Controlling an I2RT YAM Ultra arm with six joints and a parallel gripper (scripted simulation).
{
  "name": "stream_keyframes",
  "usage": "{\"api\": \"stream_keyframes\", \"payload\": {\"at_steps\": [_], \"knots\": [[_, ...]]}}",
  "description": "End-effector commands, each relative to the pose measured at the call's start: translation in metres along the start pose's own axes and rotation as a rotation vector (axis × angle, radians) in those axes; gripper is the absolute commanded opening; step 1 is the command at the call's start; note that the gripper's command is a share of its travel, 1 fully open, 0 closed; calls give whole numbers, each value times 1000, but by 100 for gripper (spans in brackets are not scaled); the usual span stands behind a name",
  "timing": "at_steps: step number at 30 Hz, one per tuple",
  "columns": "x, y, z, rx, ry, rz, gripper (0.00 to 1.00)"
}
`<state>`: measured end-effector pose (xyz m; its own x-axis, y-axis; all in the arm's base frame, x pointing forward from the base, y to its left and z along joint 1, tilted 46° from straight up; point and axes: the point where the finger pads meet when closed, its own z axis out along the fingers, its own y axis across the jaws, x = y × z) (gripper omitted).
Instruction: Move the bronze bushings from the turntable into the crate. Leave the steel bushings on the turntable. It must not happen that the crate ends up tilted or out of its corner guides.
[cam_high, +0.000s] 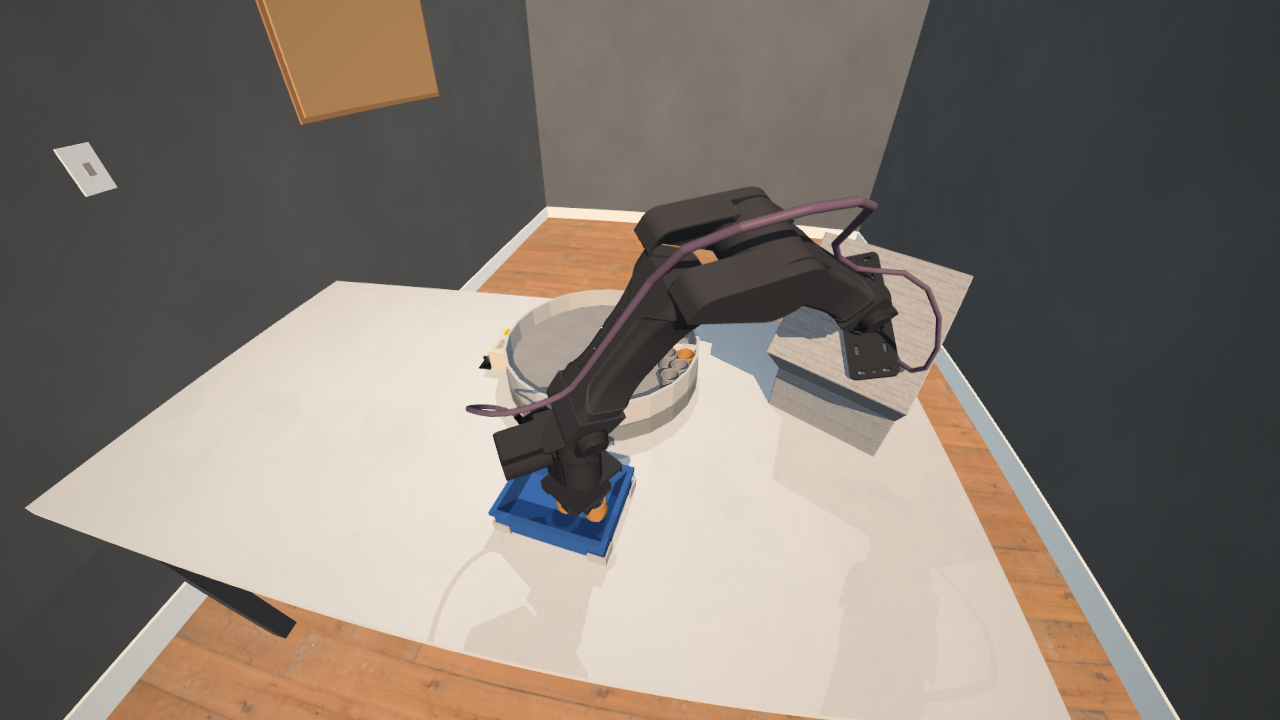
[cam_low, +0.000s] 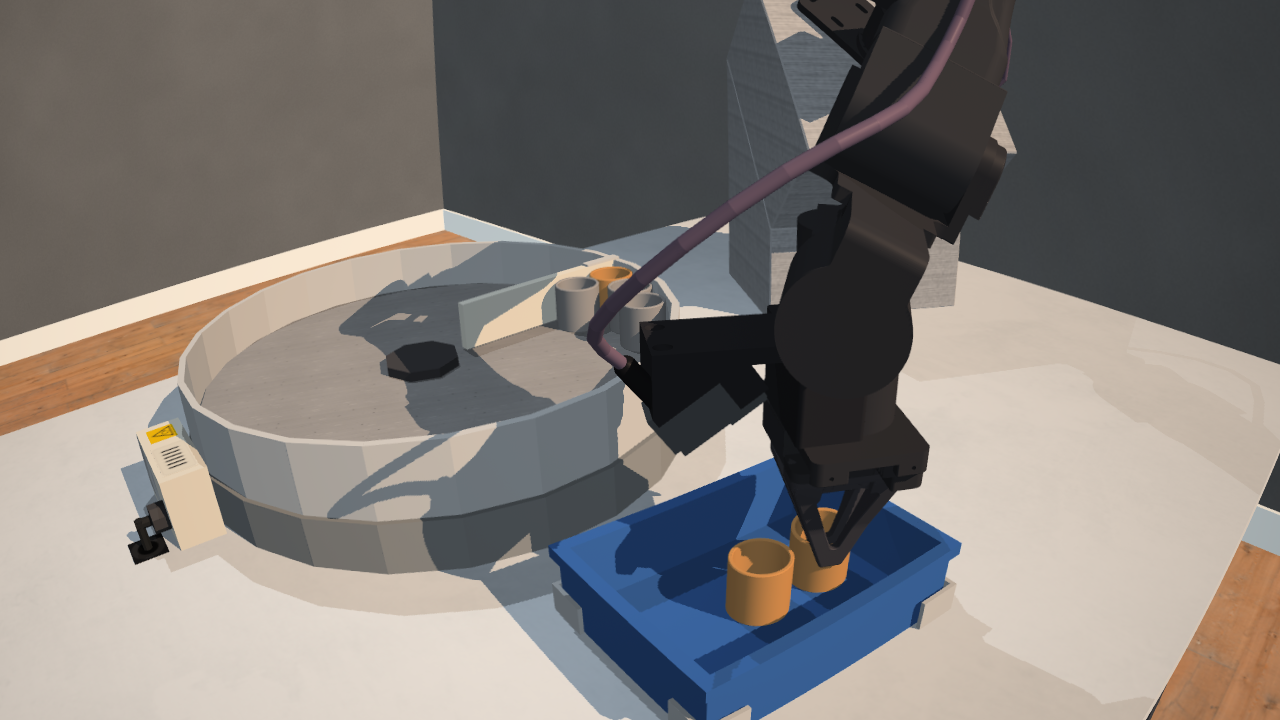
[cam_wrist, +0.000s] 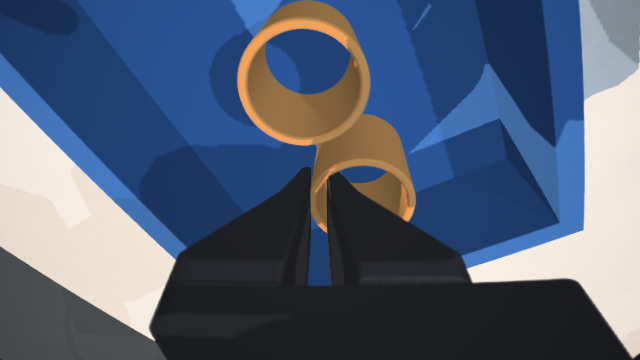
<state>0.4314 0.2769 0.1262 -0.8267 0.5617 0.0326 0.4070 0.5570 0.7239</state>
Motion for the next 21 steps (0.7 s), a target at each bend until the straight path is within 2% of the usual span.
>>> {"api": "stream_keyframes", "payload": {"at_steps": [1,21], "knots": [[5,-2,-8,11,-5,7,16],[2,-3,-9,10,-10,11,16]]}}
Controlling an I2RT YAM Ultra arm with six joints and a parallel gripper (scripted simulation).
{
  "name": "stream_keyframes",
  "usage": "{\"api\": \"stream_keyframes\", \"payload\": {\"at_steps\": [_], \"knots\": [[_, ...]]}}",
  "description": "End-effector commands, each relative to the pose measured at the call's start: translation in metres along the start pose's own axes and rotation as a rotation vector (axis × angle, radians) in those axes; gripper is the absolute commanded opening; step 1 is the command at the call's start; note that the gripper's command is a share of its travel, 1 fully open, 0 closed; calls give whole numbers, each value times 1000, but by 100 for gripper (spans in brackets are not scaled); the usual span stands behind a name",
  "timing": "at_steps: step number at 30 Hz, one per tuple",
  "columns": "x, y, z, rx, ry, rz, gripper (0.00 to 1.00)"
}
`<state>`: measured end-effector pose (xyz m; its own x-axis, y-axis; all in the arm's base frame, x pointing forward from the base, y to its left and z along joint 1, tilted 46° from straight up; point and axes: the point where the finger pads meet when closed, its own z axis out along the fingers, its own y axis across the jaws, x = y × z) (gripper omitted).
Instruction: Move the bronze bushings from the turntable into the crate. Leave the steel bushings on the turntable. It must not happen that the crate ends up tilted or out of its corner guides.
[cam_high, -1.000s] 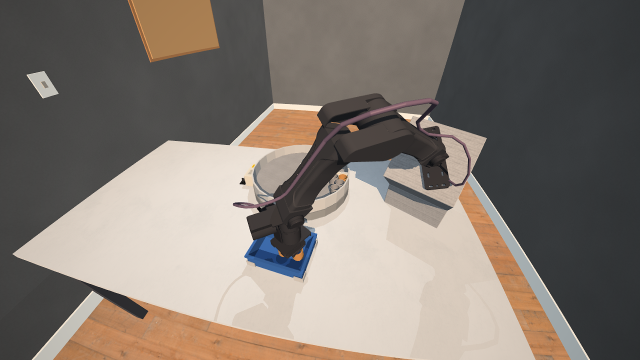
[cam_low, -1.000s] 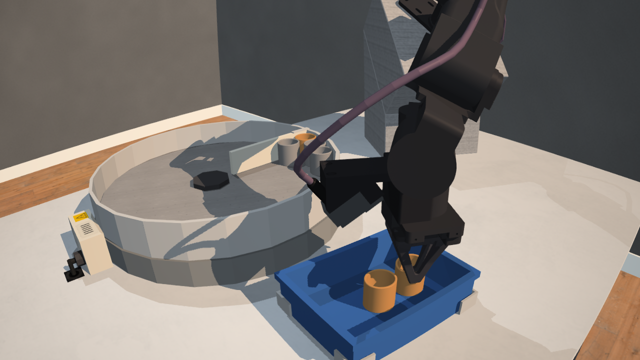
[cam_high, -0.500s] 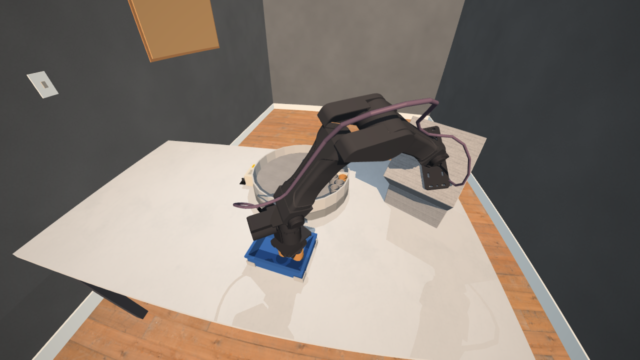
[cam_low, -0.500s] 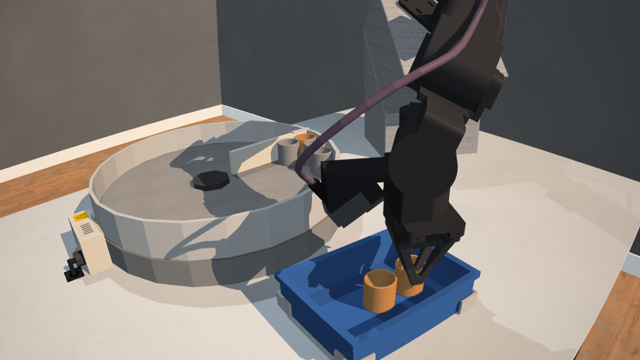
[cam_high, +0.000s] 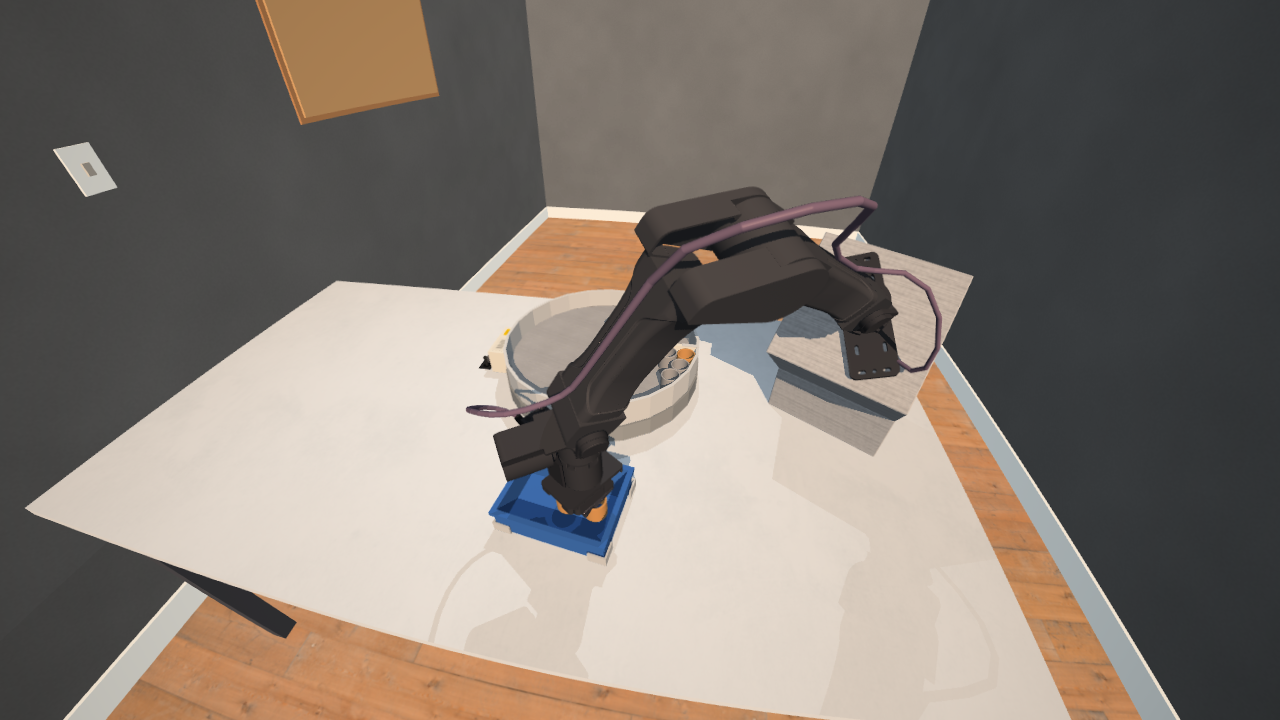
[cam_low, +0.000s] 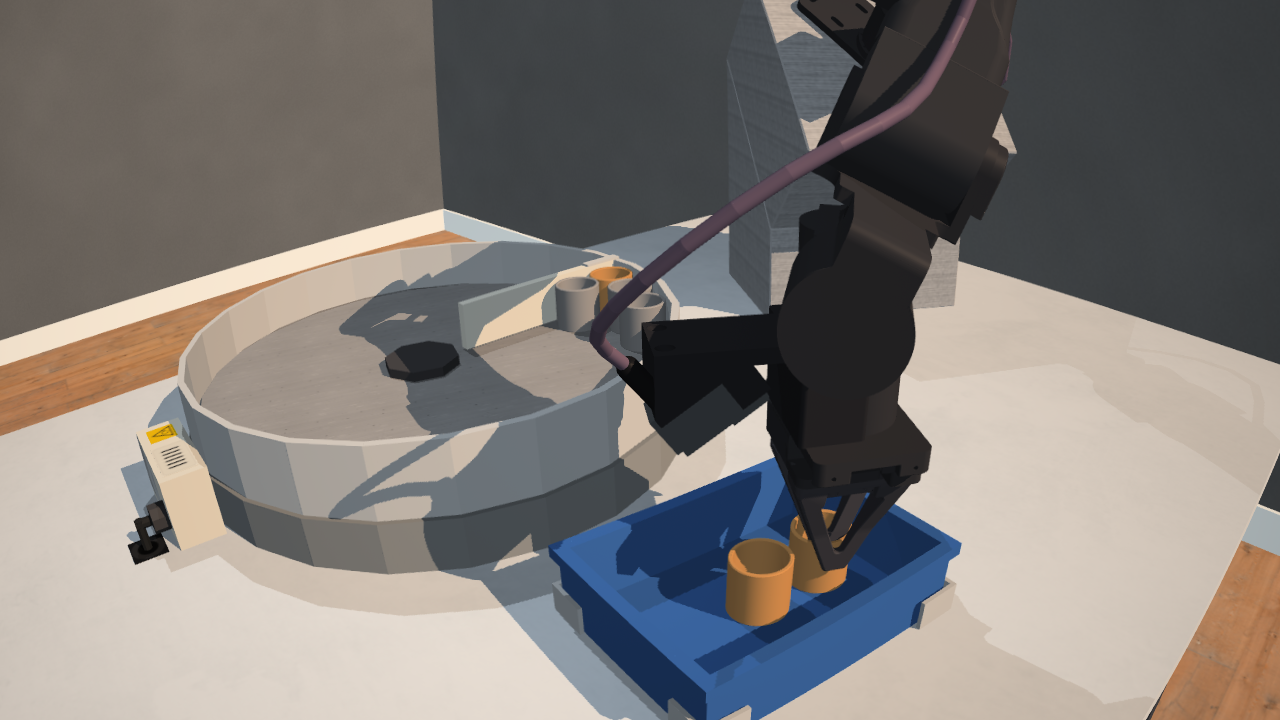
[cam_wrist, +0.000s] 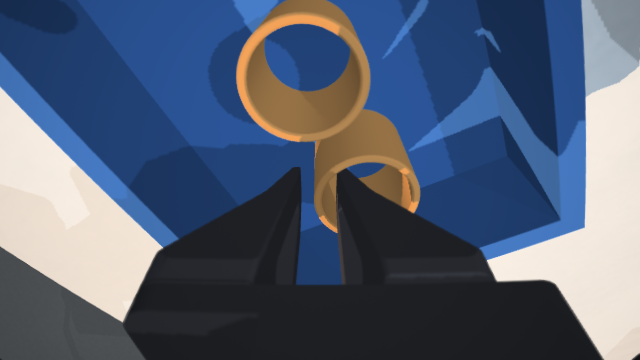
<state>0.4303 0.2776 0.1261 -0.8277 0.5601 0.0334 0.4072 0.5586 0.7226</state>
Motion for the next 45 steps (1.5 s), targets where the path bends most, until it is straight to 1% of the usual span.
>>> {"api": "stream_keyframes", "payload": {"at_steps": [1,15,20,23,28,35,37,41,45], "knots": [[1,-3,-9,8,-12,12,16],[0,-3,-9,8,-12,12,16],[-2,-4,-11,7,-13,12,16],[-2,-4,-17,4,-8,6,16],[-1,-3,-32,2,-3,6,16],[0,-4,-64,1,-3,6,16],[0,-4,-64,1,-3,6,16],[0,-4,-82,1,-3,6,16],[-1,5,-100,-17,-12,-4,16]]}}
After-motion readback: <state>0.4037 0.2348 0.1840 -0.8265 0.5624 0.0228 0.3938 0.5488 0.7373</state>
